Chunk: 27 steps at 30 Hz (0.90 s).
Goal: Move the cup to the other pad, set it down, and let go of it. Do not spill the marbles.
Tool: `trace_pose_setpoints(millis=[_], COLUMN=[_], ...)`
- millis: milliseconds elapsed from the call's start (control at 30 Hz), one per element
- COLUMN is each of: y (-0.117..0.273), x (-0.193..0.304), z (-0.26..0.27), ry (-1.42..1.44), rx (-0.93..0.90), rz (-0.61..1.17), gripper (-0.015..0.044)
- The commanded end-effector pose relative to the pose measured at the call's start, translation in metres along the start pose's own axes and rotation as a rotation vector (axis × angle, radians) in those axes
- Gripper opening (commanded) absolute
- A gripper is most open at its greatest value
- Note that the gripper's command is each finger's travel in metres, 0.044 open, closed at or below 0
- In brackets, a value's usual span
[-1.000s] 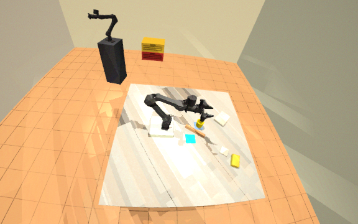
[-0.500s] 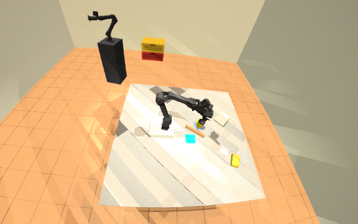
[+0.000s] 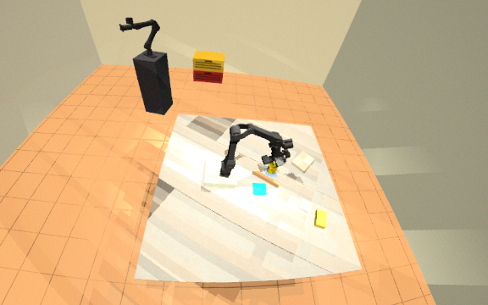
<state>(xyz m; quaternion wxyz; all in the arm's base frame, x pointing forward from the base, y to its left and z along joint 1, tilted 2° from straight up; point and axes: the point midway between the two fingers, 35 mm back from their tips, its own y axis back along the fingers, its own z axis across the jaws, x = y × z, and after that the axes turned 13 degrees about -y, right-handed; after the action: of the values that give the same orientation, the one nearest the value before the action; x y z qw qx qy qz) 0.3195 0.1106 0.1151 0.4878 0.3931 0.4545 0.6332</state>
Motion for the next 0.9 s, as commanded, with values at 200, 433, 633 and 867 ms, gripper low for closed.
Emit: trace_pose_setpoints(millis=[200,433,633,867], y=[-0.017,-0.018,-0.027,-0.039], x=[0.023,0.024,0.024,0.024], z=[-0.026,-0.026,-0.027,-0.03], ry=[-0.234,-0.234,-0.234,-0.234], rx=[0.261,0.261,0.261,0.261], rz=[-0.046,-0.046,-0.046,-0.045], gripper=[0.0167,0.0167,0.0167,0.0167])
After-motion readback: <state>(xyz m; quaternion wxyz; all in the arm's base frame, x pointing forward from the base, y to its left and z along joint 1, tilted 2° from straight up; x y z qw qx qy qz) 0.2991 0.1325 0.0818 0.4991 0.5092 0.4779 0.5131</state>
